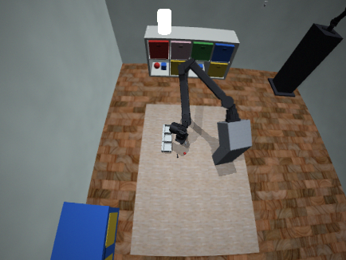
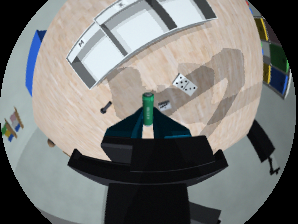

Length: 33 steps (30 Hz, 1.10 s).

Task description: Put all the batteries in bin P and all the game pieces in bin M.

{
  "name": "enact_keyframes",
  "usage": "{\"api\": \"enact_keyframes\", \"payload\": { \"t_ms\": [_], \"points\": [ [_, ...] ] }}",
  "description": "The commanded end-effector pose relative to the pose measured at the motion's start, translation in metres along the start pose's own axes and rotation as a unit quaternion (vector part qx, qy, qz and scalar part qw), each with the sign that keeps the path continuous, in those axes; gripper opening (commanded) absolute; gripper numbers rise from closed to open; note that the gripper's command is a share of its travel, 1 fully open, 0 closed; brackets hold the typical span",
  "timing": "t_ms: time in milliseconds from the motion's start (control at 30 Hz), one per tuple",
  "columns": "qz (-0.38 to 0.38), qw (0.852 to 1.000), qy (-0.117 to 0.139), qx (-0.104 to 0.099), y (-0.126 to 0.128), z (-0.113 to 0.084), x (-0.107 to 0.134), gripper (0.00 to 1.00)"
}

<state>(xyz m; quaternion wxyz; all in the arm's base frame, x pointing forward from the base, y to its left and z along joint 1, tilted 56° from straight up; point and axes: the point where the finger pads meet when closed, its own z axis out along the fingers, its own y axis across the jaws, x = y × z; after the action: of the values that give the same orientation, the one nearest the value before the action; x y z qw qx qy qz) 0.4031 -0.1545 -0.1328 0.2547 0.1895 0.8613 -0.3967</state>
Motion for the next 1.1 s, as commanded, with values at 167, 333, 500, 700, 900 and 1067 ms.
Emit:
{"api": "enact_keyframes", "payload": {
  "t_ms": [167, 333, 500, 700, 900, 1067],
  "points": [
    [-0.002, 1.0, -0.009, -0.007, 0.0089, -0.006, -0.0115, 0.08],
    [-0.001, 1.0, -0.011, -0.008, 0.0097, -0.0072, -0.0131, 0.08],
    [0.0, 1.0, -0.011, -0.008, 0.0098, -0.0076, -0.0137, 0.08],
    [0.002, 1.0, -0.014, -0.01, 0.0109, -0.0095, -0.0161, 0.08],
    [0.002, 1.0, -0.014, -0.01, 0.0111, -0.01, -0.0169, 0.08],
    [0.001, 1.0, -0.014, -0.01, 0.0113, -0.01, -0.0167, 0.08]
  ]
}}
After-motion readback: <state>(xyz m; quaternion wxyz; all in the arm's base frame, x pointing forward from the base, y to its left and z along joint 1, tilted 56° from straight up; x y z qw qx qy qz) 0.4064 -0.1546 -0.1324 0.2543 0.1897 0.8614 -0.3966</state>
